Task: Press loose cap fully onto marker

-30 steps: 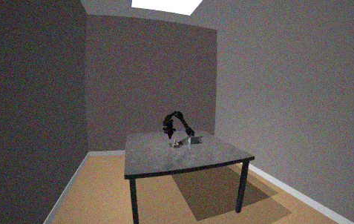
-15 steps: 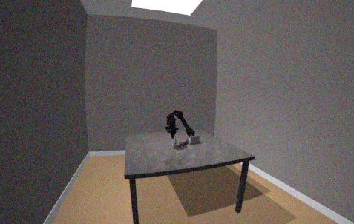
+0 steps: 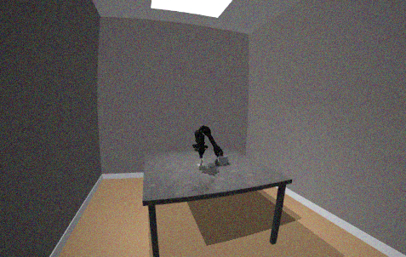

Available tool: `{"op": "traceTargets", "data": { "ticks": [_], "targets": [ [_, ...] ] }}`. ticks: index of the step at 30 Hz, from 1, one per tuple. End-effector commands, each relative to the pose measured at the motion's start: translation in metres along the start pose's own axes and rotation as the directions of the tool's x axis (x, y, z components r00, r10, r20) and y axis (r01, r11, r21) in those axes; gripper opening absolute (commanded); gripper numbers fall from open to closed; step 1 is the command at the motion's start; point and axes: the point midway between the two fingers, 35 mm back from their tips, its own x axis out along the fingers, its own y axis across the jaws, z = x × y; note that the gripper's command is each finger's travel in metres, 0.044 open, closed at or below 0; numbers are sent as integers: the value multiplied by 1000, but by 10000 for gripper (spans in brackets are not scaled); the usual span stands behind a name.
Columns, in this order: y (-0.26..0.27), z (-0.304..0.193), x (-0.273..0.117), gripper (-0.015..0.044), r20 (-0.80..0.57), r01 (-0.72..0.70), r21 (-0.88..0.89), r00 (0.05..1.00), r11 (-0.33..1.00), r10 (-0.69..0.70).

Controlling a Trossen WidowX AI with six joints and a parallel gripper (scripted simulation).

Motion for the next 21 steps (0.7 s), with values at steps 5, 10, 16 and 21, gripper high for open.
{"op": "traceTargets", "data": {
  "ticks": [5, 10, 16, 21],
  "targets": [
    [0, -2, 5, 0, -6, 4, 5, 1000, 1000, -4],
    [0, -2, 12, 0, -6, 4, 5, 1000, 1000, -4],
    [1, -2, 22, 0, -6, 4, 5, 1000, 1000, -4],
    [1, -2, 30, 0, -5, 4, 5, 1000, 1000, -4]
  ]
}}
